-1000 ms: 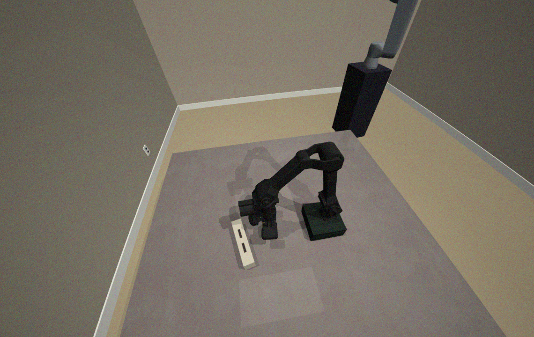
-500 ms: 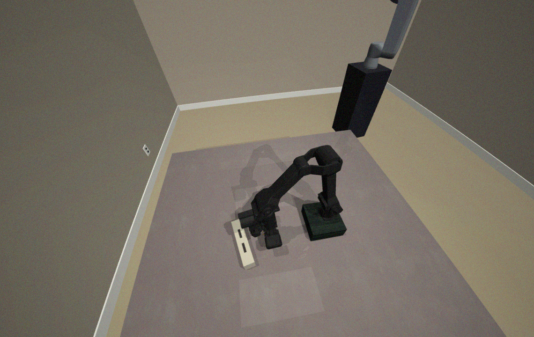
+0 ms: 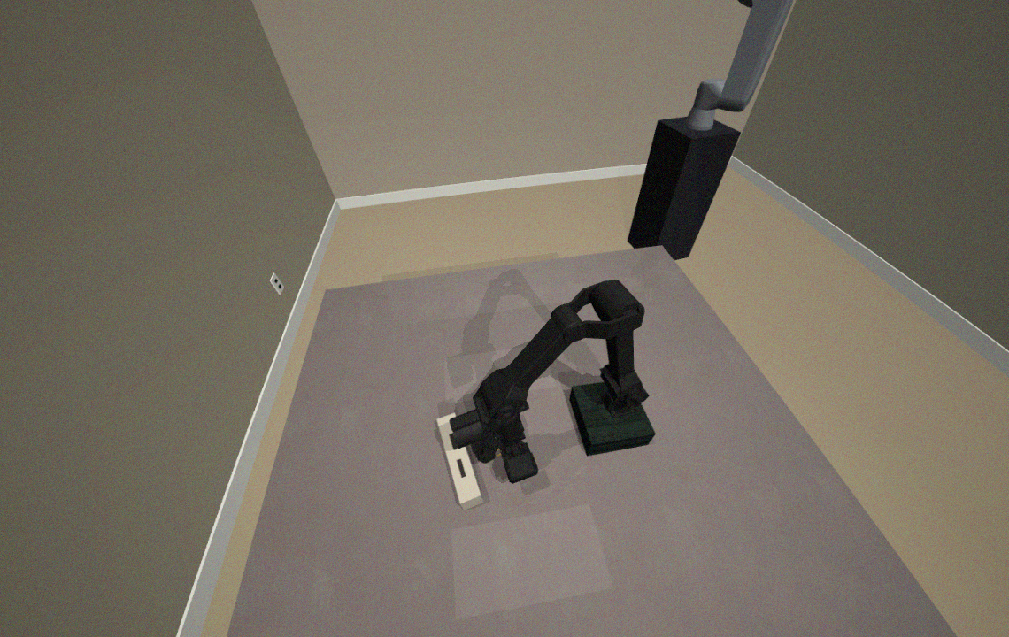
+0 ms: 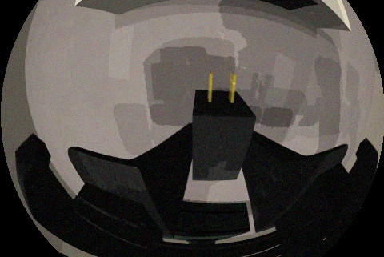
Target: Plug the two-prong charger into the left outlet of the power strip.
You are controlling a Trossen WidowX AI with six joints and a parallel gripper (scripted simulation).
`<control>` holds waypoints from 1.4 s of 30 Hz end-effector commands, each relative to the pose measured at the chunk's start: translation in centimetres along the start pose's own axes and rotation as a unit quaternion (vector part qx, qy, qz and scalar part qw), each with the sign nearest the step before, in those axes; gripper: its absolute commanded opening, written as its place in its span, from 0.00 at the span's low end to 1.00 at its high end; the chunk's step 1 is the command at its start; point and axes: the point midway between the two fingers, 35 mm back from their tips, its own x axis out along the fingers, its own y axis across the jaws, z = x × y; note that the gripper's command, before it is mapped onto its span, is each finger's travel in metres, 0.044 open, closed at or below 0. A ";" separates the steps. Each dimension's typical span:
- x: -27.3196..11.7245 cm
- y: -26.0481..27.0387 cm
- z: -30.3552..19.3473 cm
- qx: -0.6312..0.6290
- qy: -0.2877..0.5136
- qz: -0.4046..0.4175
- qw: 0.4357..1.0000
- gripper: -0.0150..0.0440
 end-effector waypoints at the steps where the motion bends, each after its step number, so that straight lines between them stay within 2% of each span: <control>1: 0.0 0.2 0.5 -0.006 0.000 0.002 1.000 0.25; 42: -0.1 1.3 4.9 -0.029 -0.002 0.001 1.000 0.25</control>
